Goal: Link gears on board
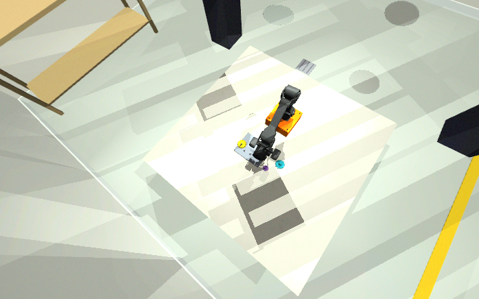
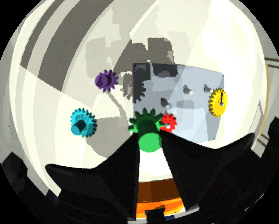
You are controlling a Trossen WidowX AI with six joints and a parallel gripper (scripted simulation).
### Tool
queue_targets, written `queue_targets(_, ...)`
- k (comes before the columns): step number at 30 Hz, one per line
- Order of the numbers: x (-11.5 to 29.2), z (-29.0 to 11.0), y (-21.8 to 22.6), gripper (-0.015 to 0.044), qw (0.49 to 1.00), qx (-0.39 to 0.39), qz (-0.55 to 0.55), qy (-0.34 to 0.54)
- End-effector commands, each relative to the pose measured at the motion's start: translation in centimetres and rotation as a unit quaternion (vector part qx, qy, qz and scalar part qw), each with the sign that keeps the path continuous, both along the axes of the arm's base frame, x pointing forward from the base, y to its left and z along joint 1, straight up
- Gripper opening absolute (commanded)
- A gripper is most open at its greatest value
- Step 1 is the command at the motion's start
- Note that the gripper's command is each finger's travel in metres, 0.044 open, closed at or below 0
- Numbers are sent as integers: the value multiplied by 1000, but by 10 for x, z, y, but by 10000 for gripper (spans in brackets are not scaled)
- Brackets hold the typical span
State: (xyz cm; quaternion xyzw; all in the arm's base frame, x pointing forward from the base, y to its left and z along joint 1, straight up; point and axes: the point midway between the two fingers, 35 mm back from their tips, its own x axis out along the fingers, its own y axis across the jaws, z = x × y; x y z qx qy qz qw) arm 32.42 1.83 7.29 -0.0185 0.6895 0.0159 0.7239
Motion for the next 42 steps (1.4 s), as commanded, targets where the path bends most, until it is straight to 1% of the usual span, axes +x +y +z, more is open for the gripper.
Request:
queue_targets(1,0,-6,-8,0,1000,1,1,4)
queue_targets(15,6,-20,-41,0,1000,-1,2,4)
queue_targets(37,8,-16,-41,0,1000,-1,2,4)
queue_targets(42,8,-19,-41,0,1000,-2,25,4)
